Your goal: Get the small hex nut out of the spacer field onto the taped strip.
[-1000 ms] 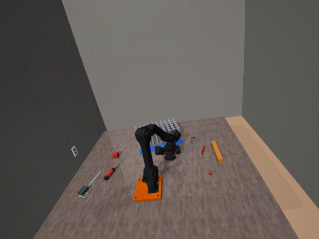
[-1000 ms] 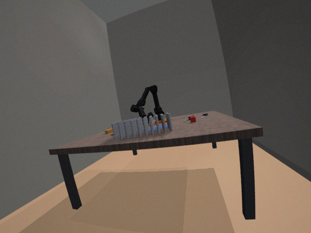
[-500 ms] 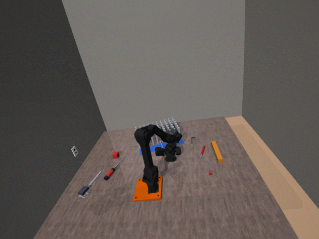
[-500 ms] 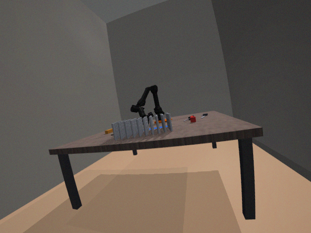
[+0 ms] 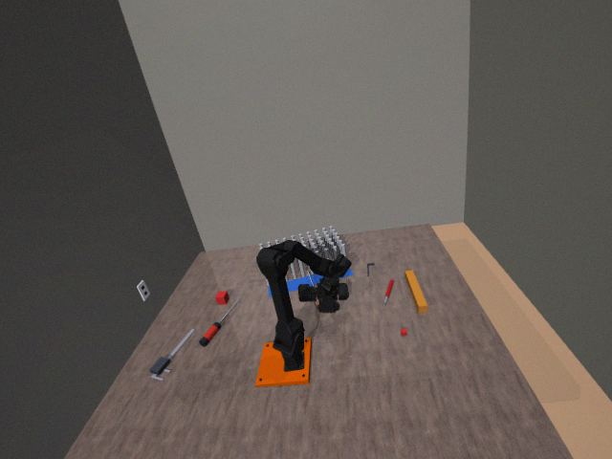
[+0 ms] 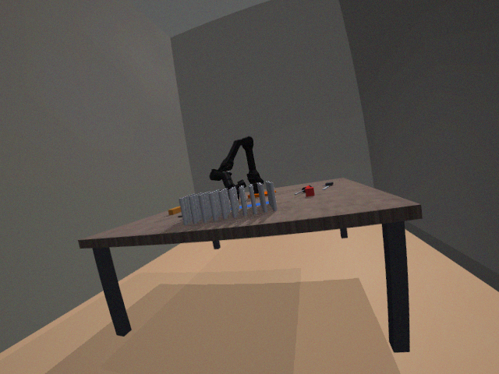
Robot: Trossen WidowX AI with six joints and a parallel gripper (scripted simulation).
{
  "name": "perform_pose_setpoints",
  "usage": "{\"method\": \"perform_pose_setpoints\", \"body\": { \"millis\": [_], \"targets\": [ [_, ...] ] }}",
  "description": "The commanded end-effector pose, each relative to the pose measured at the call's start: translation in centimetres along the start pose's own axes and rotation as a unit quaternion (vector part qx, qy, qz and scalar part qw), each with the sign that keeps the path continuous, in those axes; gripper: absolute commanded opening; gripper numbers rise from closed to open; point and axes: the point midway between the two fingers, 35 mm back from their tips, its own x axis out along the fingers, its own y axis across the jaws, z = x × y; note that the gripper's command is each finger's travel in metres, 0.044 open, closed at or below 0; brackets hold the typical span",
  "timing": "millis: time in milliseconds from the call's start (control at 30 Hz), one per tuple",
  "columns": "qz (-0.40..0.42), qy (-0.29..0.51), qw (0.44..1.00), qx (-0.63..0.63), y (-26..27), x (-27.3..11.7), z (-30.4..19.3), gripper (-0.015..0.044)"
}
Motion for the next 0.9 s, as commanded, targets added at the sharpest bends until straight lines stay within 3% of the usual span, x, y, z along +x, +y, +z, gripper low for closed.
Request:
{"method": "perform_pose_setpoints", "body": {
  "millis": [0, 867],
  "targets": [
    [-0.002, 0.001, 1.000, -0.001, -0.2, -0.2, 0.4, 0.0000],
    [-0.002, 0.000, 1.000, -0.001, -0.2, -1.2, 1.7, 0.0000]
  ]
}}
